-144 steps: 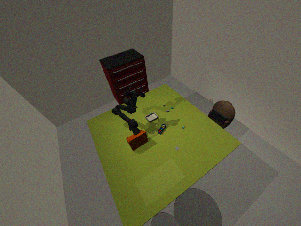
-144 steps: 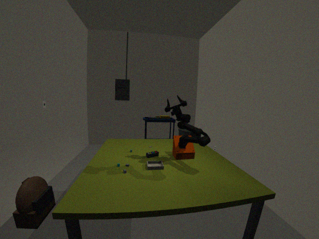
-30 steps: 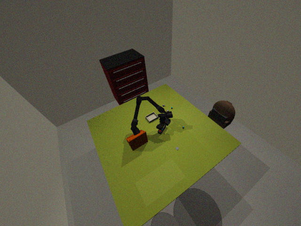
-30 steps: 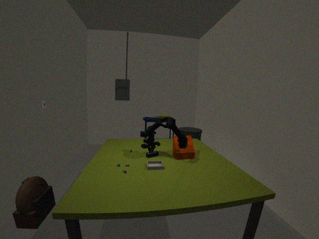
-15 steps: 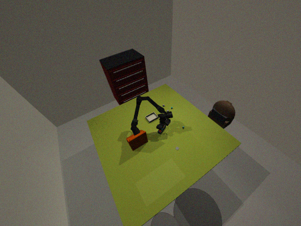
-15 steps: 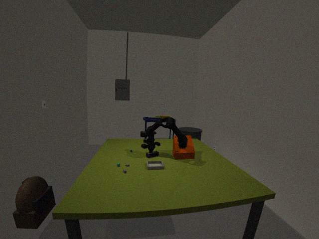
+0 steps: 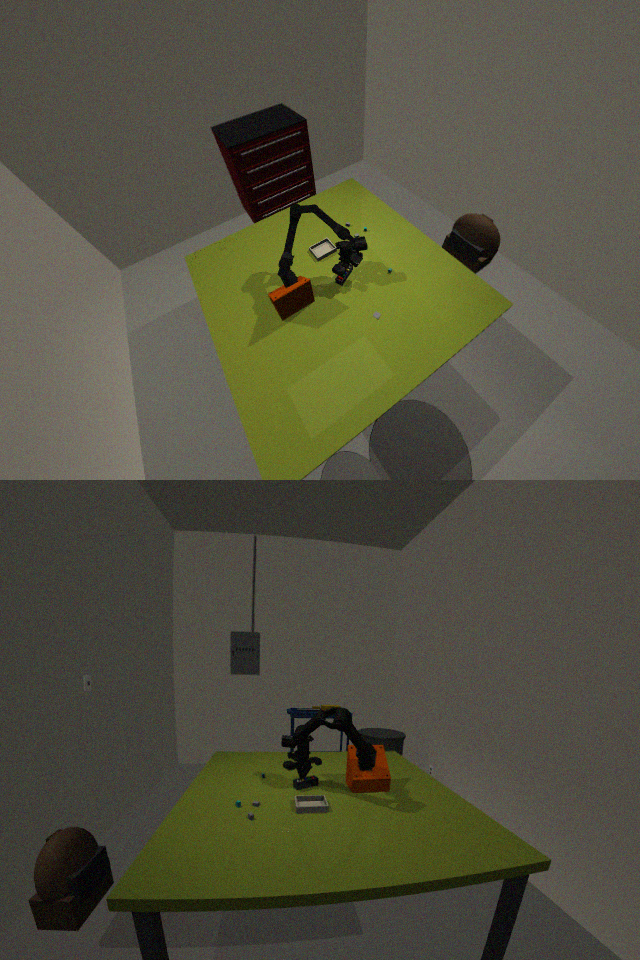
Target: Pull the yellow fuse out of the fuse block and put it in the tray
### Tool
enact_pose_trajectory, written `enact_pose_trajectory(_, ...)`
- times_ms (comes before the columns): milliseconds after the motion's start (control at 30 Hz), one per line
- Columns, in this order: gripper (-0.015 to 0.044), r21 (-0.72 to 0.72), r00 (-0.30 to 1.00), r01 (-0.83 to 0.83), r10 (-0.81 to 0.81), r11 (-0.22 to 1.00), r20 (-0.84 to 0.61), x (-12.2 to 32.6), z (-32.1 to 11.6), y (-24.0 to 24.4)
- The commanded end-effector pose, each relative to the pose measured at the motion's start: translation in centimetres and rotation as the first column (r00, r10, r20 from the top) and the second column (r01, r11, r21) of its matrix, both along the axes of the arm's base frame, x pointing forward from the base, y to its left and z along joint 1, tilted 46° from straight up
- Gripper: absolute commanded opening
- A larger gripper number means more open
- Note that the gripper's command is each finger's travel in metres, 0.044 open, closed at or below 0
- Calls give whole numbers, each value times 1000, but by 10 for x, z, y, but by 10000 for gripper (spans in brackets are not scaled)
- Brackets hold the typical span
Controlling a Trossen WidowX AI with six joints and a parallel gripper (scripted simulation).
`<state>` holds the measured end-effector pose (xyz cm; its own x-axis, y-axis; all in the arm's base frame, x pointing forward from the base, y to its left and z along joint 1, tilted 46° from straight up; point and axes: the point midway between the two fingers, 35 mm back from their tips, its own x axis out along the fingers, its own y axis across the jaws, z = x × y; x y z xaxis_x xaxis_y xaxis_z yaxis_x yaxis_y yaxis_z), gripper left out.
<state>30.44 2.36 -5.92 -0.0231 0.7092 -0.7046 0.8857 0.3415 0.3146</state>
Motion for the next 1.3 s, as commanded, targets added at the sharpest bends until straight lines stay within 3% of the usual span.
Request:
enact_pose_trajectory(0,0,-2,1000,-5,5,1000,5,0,2,-2)
enact_pose_trajectory(1267,0,-1,1000,-3,3,1000,1,1,15,-15)
